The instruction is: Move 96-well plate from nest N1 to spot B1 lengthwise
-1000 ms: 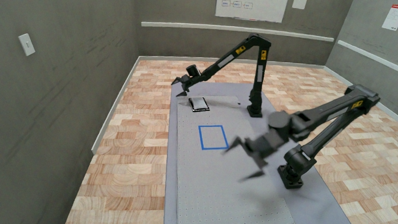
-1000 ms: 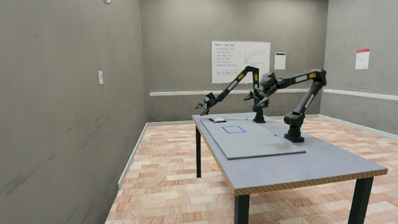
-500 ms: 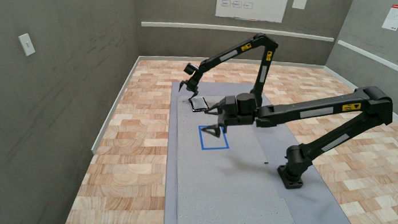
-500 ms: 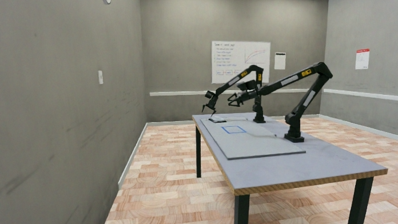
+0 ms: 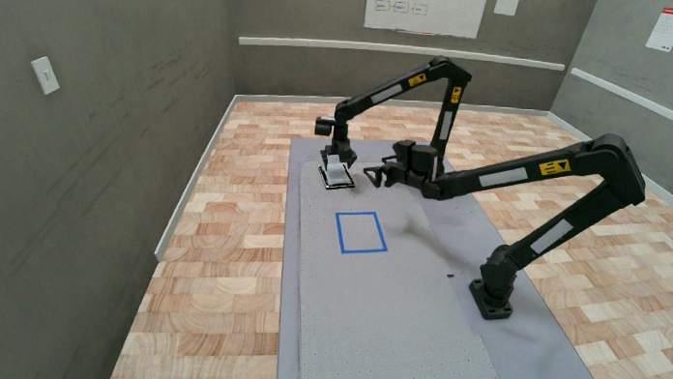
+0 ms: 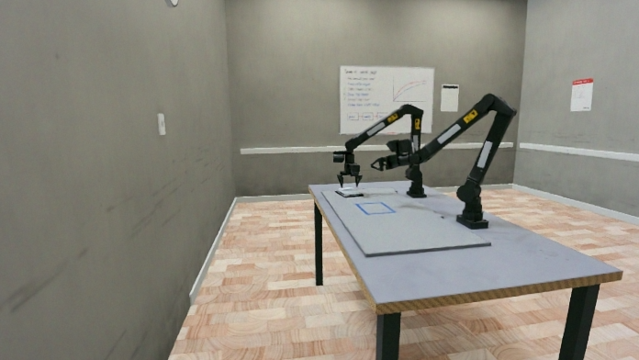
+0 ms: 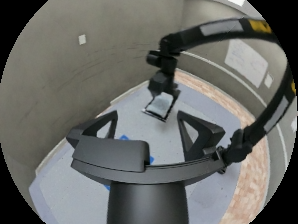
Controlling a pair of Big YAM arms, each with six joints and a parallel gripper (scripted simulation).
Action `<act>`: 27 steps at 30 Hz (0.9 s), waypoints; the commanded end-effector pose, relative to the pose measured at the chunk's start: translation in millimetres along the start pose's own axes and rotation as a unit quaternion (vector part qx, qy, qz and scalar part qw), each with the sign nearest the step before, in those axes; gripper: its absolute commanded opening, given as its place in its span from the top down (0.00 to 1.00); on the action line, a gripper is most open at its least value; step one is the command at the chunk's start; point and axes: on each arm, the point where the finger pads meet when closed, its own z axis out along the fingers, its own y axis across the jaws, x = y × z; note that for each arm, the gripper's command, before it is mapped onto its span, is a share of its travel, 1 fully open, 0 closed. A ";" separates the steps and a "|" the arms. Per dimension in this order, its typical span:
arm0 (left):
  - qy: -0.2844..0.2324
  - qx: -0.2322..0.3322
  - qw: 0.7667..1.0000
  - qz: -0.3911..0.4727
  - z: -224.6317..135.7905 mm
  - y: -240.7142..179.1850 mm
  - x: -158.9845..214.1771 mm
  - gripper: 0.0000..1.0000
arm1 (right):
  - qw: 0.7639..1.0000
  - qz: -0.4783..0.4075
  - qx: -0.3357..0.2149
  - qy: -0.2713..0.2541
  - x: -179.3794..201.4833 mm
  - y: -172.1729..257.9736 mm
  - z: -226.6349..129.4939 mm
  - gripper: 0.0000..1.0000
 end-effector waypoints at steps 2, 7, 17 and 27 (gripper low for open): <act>-0.031 0.024 0.999 0.026 11.9 -27.6 -15.1 0.00 | 1.000 -0.012 -0.003 0.002 3.1 -7.3 -4.6 0.00; -0.028 0.050 0.998 0.034 10.0 -52.8 -2.4 0.00 | 1.000 -0.012 0.001 0.002 2.4 -8.0 -8.0 0.00; -0.032 0.045 0.998 0.026 10.1 -48.0 -8.2 0.00 | 1.000 -0.017 0.014 0.007 7.0 -22.6 -6.5 0.00; -0.032 0.045 0.998 0.026 10.1 -48.0 -8.2 0.00 | 1.000 -0.015 0.003 0.003 4.5 -15.3 16.0 0.02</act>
